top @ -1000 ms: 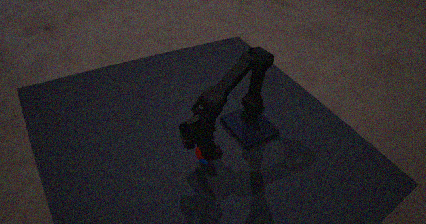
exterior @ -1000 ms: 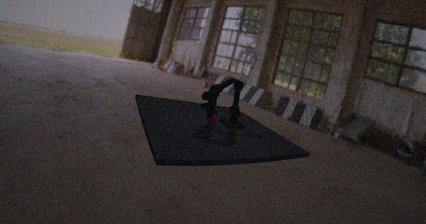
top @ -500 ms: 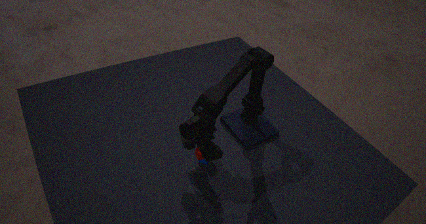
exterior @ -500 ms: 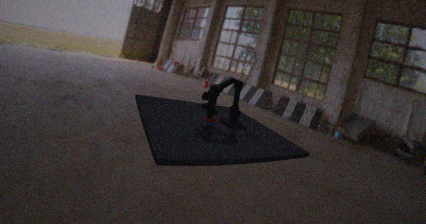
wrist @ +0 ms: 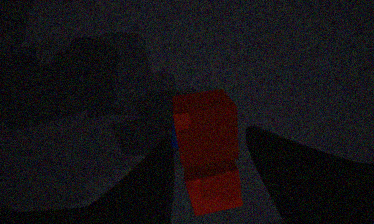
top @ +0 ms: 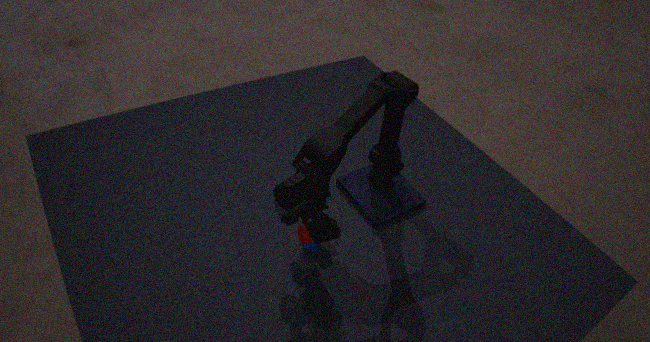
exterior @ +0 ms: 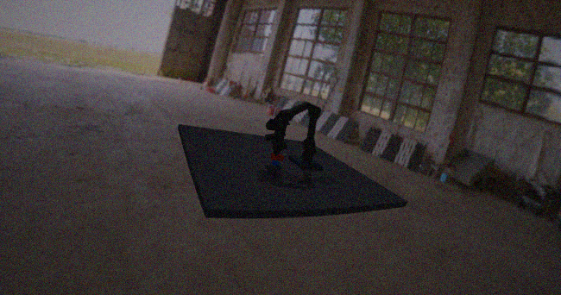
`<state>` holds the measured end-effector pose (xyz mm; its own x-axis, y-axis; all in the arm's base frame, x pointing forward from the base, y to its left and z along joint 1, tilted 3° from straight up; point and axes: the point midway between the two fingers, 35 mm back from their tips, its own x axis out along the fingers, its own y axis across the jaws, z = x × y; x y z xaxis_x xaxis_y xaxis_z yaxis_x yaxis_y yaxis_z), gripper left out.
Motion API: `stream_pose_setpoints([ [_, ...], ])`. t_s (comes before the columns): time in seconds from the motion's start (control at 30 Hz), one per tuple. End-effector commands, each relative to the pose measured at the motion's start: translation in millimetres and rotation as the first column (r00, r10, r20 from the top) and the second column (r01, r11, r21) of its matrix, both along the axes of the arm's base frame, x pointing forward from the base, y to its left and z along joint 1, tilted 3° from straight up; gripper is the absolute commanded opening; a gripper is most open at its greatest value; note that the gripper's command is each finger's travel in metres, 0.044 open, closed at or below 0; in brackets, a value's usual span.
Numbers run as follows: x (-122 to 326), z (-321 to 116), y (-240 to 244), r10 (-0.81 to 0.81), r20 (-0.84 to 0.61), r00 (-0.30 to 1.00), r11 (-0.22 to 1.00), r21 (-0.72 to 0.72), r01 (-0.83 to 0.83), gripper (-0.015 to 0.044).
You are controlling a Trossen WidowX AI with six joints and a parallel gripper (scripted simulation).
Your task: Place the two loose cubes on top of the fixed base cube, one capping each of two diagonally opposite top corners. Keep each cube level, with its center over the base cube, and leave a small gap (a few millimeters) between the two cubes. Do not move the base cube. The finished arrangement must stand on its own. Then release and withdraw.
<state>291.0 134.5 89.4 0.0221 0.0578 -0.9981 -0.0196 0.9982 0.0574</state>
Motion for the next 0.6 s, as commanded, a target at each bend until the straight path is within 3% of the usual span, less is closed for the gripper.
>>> stream_pose_setpoints([
  [0.0,0.7,8.1,0.0,0.002,0.01,1.0,1.0,0.004,-0.002,0.0205],
  [0.57,0.1,29.2,-1.4,0.002,0.01,1.0,1.0,0.004,-0.002,0.0205],
])
